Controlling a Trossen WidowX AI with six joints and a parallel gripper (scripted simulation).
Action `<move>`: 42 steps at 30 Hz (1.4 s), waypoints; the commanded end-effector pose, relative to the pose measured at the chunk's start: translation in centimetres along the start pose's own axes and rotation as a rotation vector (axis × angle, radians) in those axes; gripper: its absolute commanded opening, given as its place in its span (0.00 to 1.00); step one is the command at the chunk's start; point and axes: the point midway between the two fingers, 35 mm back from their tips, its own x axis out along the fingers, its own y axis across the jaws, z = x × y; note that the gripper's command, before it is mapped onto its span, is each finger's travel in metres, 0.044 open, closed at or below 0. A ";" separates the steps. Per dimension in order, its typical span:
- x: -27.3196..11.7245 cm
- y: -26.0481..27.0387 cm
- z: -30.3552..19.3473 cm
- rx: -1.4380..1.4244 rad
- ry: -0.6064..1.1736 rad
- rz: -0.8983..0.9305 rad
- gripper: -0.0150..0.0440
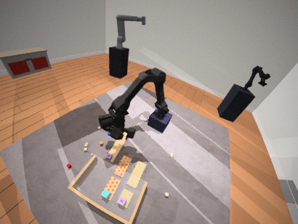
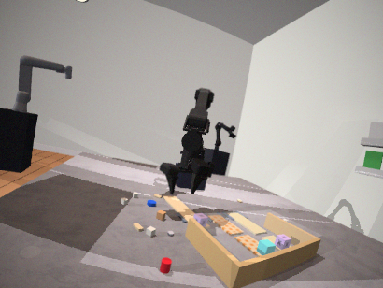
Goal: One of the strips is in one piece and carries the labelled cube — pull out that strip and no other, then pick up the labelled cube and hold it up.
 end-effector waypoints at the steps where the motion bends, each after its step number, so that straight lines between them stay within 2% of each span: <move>1: -0.1 -0.2 1.6 0.003 0.005 0.002 1.00; 33: -1.4 -1.5 12.9 0.003 -0.005 0.001 1.00; 40: -0.5 -1.5 13.0 0.003 -0.005 0.001 0.69; 42: -0.2 -1.5 13.0 0.003 -0.005 0.001 0.68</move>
